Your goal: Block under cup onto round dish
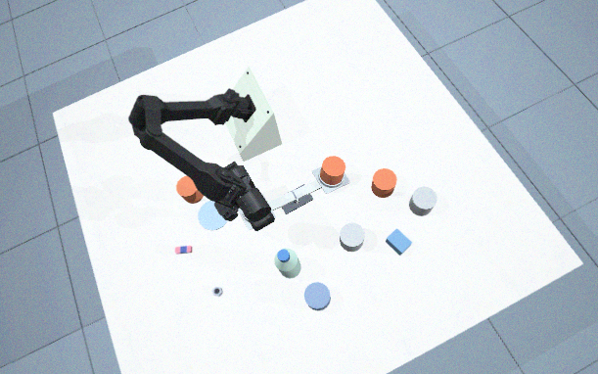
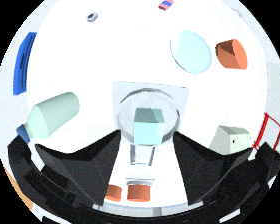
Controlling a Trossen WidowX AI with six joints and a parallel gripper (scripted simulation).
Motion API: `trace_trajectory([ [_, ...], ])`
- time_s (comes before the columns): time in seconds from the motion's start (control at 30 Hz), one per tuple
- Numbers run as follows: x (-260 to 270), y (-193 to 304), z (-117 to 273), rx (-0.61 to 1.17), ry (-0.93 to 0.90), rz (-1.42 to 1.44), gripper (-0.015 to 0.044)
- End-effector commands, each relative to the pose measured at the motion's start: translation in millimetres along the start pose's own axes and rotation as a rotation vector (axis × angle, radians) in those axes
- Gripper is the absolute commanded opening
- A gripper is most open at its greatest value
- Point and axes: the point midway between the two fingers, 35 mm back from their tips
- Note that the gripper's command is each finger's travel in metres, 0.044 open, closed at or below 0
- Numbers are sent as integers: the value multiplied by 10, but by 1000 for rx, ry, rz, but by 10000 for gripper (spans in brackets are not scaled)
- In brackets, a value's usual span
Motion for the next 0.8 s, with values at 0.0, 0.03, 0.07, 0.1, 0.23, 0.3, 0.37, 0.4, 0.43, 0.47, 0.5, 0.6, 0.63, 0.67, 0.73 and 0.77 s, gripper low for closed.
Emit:
trace_trajectory([
  [0.0, -7, -7, -71, -5, 2, 5, 260],
  [0.03, -7, -7, -87, -5, 2, 5, 260],
  [0.07, -7, -7, -103, -5, 2, 5, 260],
  [0.1, -8, -8, -119, -5, 2, 5, 260],
  [0.23, -10, -10, -183, -6, 2, 5, 260],
  [0.3, -12, -11, -215, -6, 2, 5, 260],
  [0.37, -14, -12, -235, -7, 2, 5, 260],
  [0.4, -14, -12, -238, -7, 2, 5, 260],
  [0.43, -14, -12, -238, -7, 2, 5, 234],
  [0.47, -14, -12, -238, -7, 2, 5, 208],
  [0.5, -14, -12, -238, -7, 2, 5, 181],
  [0.6, -14, -12, -238, -7, 2, 5, 142],
  [0.63, -14, -12, -238, -7, 2, 5, 135],
  [0.67, -14, -12, -238, -7, 2, 5, 128],
  [0.73, -14, -12, -238, -7, 2, 5, 115],
  [0.77, -14, -12, -238, -7, 2, 5, 108],
])
Point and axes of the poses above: the point midway between the two fingers, 35 mm back from their tips, its own z axis back along the fingers, its own x axis across the jaws, y = z × x, and after that the axes turned 5 degrees about -z, right-handed
